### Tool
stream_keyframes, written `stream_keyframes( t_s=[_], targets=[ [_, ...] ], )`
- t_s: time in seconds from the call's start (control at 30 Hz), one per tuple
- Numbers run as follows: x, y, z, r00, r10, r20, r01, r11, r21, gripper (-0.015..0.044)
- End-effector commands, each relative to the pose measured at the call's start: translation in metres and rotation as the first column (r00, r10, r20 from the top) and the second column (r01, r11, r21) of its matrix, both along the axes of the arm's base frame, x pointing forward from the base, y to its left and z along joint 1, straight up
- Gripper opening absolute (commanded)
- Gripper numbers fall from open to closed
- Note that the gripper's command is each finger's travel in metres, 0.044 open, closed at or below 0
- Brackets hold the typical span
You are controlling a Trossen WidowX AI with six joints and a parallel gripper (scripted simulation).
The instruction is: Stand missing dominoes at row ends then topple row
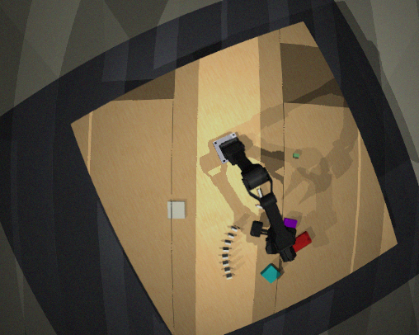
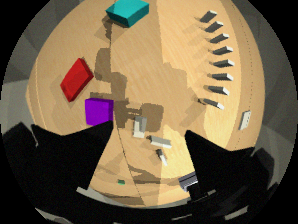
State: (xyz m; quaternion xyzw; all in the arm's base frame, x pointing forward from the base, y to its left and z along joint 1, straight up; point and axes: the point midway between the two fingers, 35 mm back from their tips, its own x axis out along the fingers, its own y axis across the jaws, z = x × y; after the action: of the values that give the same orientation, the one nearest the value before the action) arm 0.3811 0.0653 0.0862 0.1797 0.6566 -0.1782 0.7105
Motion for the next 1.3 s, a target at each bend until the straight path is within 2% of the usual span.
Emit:
stream_keyframes(
  t_s=[0.0, 0.2, 0.47, 1.17, 1.27],
  targets=[
    [-0.01, 0.026, -0.014, 0.999, -0.002, -0.049, 0.003, 1.0, 0.024, 0.044],
    [-0.01, 0.026, -0.016, 0.999, -0.002, -0.049, 0.003, 1.0, 0.024, 0.044],
    [-0.013, 0.028, -0.078, 0.999, -0.002, -0.049, 0.003, 1.0, 0.024, 0.044],
    [-0.014, 0.025, -0.095, 0.999, -0.002, -0.05, 0.003, 1.0, 0.024, 0.044],
    [-0.014, 0.025, -0.095, 0.999, -0.002, -0.05, 0.003, 1.0, 0.024, 0.0361]
  ],
)
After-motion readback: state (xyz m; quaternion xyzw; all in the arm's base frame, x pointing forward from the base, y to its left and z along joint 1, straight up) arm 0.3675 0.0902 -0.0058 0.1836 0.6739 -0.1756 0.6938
